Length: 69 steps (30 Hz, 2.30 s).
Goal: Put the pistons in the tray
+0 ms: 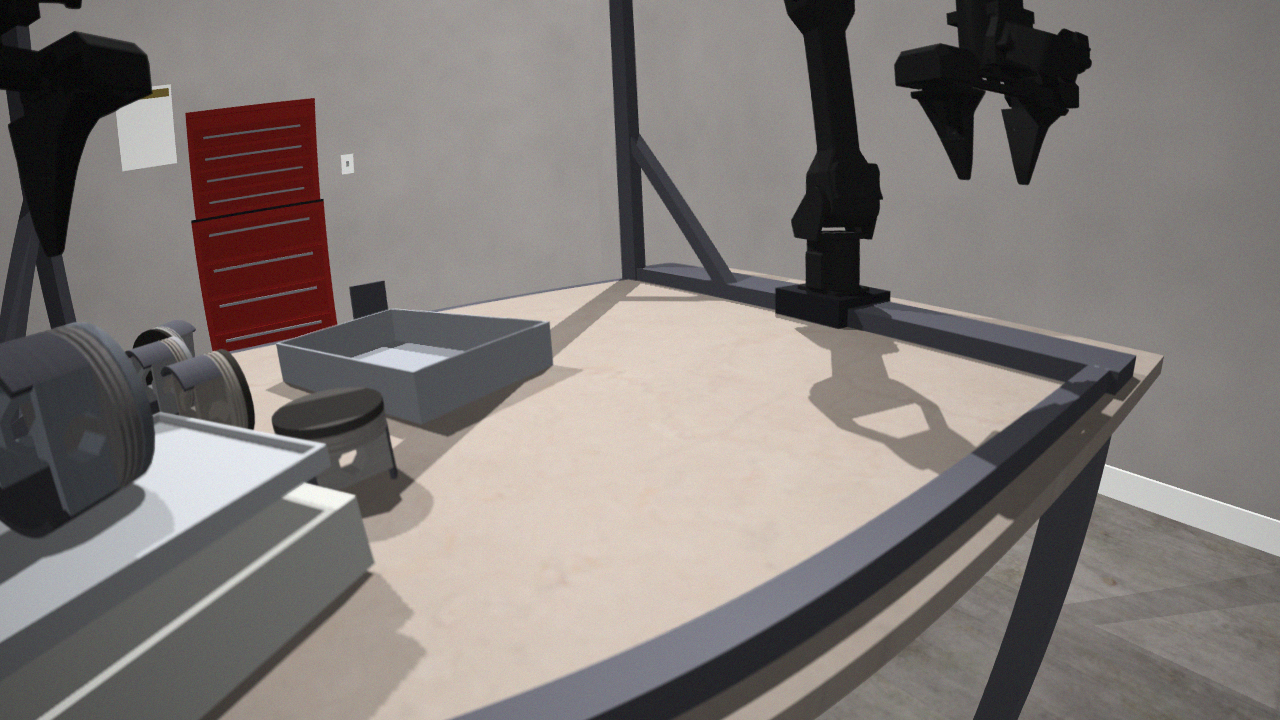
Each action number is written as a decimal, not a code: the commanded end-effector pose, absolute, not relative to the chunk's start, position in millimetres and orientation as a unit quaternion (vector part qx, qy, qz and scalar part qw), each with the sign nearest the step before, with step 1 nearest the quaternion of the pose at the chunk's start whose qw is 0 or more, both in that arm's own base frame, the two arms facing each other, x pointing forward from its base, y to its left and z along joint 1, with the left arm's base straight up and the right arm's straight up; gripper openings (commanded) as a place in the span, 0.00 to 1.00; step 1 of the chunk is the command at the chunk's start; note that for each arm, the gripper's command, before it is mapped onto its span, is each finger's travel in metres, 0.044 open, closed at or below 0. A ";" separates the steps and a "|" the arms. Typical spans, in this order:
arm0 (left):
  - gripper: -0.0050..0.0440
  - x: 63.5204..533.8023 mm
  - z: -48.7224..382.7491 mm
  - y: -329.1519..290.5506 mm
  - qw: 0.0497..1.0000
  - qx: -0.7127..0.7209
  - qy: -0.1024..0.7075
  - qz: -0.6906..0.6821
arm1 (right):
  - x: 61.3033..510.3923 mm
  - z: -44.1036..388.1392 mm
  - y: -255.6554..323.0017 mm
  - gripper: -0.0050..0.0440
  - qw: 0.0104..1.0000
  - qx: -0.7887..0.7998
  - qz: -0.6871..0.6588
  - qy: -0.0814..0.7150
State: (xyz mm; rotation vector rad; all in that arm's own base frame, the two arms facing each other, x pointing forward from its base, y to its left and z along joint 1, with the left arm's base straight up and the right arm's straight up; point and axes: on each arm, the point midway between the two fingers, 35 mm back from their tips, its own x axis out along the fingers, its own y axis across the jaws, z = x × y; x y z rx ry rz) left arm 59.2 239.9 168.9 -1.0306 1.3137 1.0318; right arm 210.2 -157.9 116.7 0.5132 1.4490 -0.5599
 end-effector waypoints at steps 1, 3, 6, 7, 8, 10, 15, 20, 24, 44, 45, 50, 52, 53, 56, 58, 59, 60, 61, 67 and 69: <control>0.92 59.9 173.6 243.6 0.561 -0.432 0.552 0.440 | 227.5 126.3 -179.7 0.87 0.676 0.232 -0.234 0.659; 0.92 59.9 173.6 243.6 0.561 -0.432 0.552 0.440 | 230.5 126.5 -183.7 0.87 0.676 0.232 -0.234 0.659; 0.92 59.9 173.6 243.6 0.561 -0.432 0.552 0.440 | 235.1 126.6 -192.6 0.87 0.671 0.248 -0.249 0.653; 0.92 59.9 173.6 243.6 0.561 -0.432 0.552 0.440 | 237.4 126.7 -197.1 0.87 0.671 0.246 -0.248 0.654; 0.92 59.9 173.6 243.6 0.561 -0.432 0.552 0.440 | 239.6 126.7 -201.6 0.87 0.672 0.244 -0.247 0.655; 0.92 59.9 173.6 243.6 0.561 -0.432 0.552 0.440 | 244.1 126.9 -210.6 0.87 0.672 0.244 -0.247 0.655; 0.92 59.9 173.6 243.6 0.561 -0.432 0.552 0.440 | 244.6 126.7 -210.9 0.87 0.683 0.211 -0.209 0.667; 0.92 59.9 173.6 243.6 0.561 -0.432 0.552 0.440 | 244.9 126.7 -210.6 0.87 0.692 0.177 -0.170 0.679; 0.92 59.9 173.6 243.6 0.561 -0.432 0.552 0.440 | 244.7 126.7 -210.8 0.87 0.698 0.151 -0.141 0.686; 0.92 59.9 173.6 243.6 0.561 -0.432 0.552 0.440 | 244.7 126.5 -210.7 0.87 0.707 -0.008 0.038 0.706; 0.92 59.9 173.6 243.6 0.561 -0.432 0.552 0.440 | 244.7 126.5 -210.7 0.87 0.707 -0.016 0.048 0.706; 0.92 59.9 173.6 243.6 0.561 -0.432 0.552 0.440 | 244.7 126.4 -210.6 0.87 0.701 -0.061 0.097 0.704; 0.92 59.9 173.6 243.6 0.561 -0.432 0.552 0.440 | 244.7 126.4 -210.6 0.87 0.698 -0.079 0.117 0.702; 0.92 59.9 173.6 243.6 0.561 -0.432 0.552 0.440 | 244.7 126.4 -210.6 0.87 0.696 -0.088 0.127 0.701; 0.92 59.9 173.6 243.6 0.561 -0.432 0.552 0.440 | 244.7 126.4 -210.7 0.87 0.694 -0.096 0.136 0.700; 0.92 59.9 173.6 243.6 0.561 -0.432 0.552 0.440 | 244.6 126.4 -210.7 0.87 0.690 -0.114 0.156 0.697; 0.92 59.9 173.6 243.6 0.561 -0.432 0.552 0.440 | 244.6 126.4 -210.7 0.87 0.688 -0.123 0.166 0.696; 0.92 59.9 173.6 243.6 0.561 -0.432 0.552 0.440 | 244.6 126.4 -210.7 0.87 0.685 -0.132 0.175 0.694; 0.92 59.9 173.6 243.6 0.561 -0.432 0.552 0.440 | 244.6 126.3 -210.7 0.87 0.683 -0.141 0.185 0.693; 0.92 59.9 173.6 243.6 0.561 -0.432 0.552 0.440 | 244.9 126.3 -210.2 0.87 0.665 -0.193 0.243 0.679; 0.92 59.9 173.6 243.6 0.561 -0.432 0.552 0.440 | 244.9 126.3 -210.3 0.87 0.658 -0.210 0.262 0.674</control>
